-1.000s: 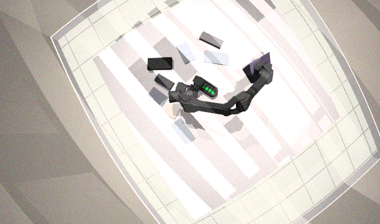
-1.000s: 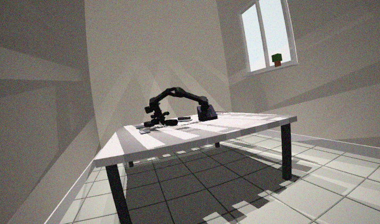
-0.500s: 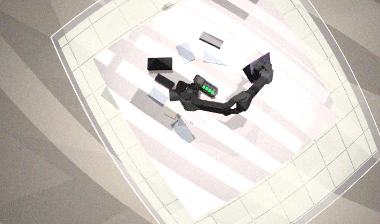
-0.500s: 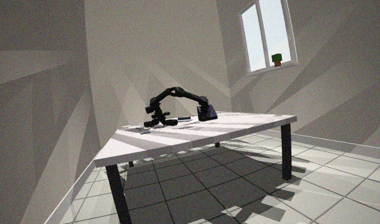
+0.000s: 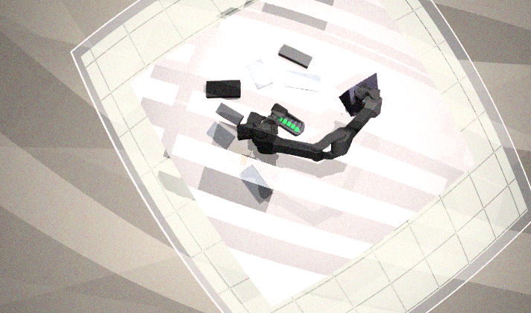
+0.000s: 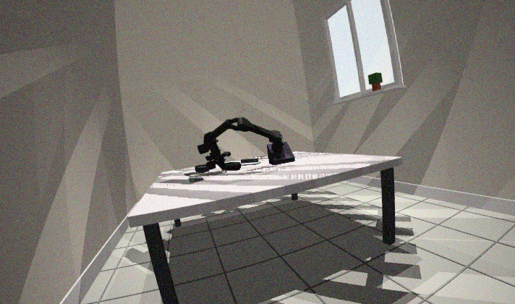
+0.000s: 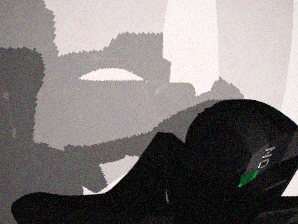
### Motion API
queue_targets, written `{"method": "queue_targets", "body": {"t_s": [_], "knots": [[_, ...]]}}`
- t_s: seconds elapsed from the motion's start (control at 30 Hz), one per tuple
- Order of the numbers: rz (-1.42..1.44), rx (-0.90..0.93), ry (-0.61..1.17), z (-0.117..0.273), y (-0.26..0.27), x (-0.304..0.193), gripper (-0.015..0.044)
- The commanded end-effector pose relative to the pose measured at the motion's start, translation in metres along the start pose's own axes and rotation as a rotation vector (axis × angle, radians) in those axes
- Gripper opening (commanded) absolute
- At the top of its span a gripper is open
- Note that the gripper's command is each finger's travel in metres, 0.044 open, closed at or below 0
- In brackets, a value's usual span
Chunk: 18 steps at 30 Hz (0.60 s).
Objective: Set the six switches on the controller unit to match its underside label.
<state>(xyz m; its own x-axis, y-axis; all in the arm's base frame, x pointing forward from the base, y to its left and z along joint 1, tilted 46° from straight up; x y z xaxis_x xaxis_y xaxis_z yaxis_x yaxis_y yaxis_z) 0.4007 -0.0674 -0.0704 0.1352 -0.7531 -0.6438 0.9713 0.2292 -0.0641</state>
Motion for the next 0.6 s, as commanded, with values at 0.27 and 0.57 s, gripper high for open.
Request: {"method": "queue_targets", "body": {"t_s": [0.27, 0.57], "knots": [[0.004, 0.0, -0.003, -0.002, -0.011, 0.003, 0.0], [0.003, 0.0, -0.003, -0.005, -0.02, 0.007, 0.0]]}}
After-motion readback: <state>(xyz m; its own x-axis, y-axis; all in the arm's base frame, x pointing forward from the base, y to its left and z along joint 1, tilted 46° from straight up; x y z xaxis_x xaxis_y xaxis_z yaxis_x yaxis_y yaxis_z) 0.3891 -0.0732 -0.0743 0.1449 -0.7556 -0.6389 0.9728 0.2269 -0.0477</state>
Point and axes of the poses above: the point midway between the two fingers, 35 mm back from their tips, its own z axis back along the fingers, its own y axis across the jaws, x = y × z, the point moved 4 cm from there along z, back along the fingers, and after that the axes turned 15 degrees about -z, right-handed, at the moved point
